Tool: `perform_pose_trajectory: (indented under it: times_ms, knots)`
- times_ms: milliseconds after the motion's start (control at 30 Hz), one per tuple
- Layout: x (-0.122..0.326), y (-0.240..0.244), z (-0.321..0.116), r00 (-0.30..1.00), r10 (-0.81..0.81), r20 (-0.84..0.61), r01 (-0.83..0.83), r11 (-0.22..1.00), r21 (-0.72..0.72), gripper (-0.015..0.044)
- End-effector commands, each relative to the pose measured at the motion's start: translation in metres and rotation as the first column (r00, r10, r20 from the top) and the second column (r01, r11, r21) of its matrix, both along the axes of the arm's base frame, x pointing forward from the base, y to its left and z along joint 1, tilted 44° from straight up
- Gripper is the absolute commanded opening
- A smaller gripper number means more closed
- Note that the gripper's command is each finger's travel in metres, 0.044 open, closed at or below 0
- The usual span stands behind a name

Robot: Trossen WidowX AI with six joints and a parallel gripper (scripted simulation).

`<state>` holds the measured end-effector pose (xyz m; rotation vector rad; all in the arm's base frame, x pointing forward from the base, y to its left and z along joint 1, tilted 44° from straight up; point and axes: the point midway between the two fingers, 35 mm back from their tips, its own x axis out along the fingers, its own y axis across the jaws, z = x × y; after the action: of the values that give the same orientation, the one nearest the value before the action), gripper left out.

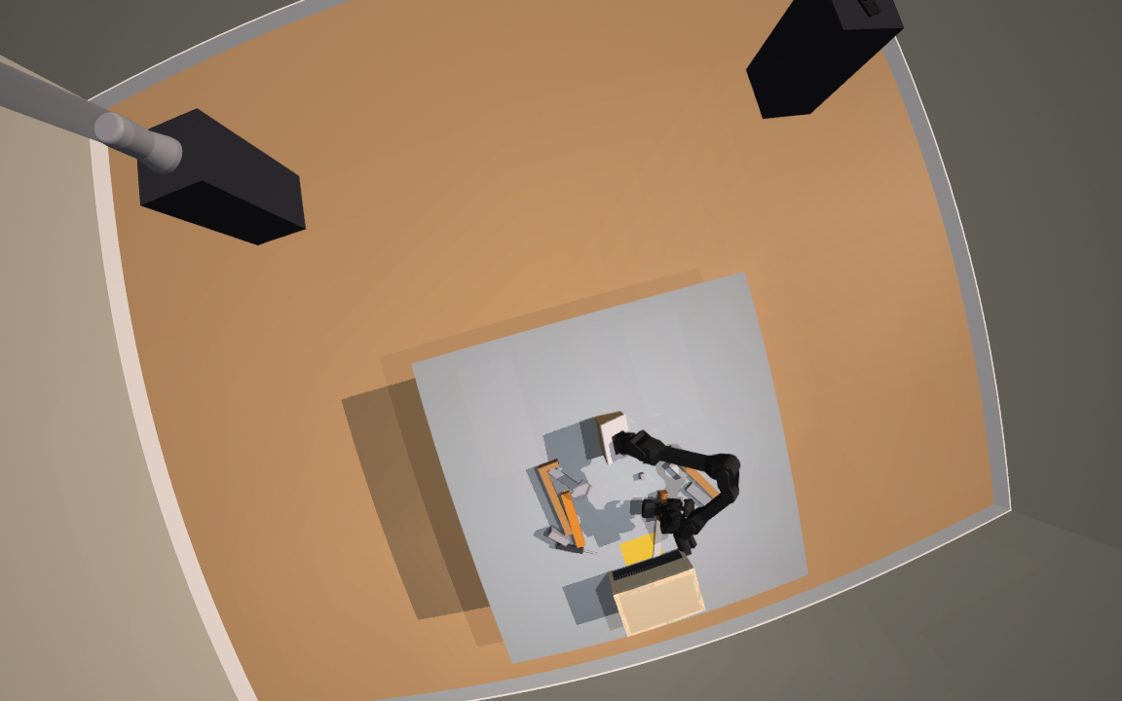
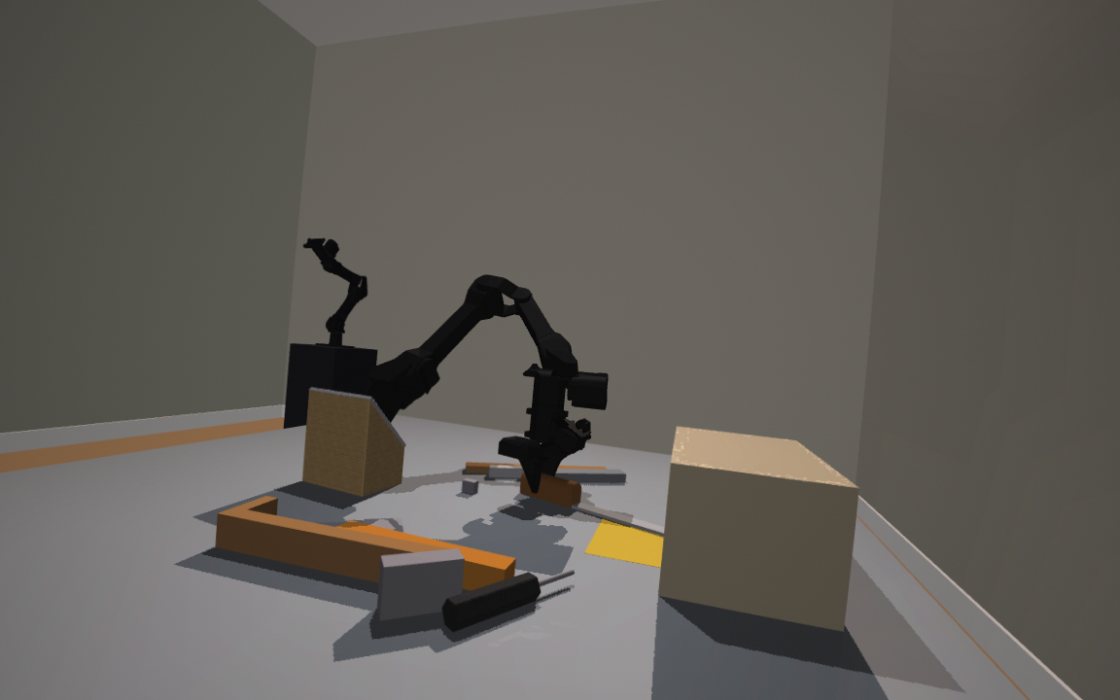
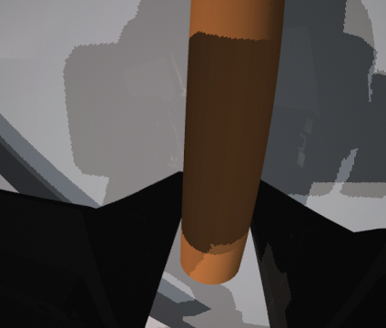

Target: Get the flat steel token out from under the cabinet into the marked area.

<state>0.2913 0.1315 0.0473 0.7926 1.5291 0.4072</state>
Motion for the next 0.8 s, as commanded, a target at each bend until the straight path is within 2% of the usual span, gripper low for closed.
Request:
perform_pose_trajectory:
  times_ms: [0, 767]
  knots:
    - [0.006, -0.001, 0.000, 1.000, 0.004, 0.005, -0.004, 1.000, 0.003, 0.0000]
    - [0.032, -0.006, -0.003, 1.000, 0.004, 0.006, -0.004, 1.000, 0.002, 0.0000]
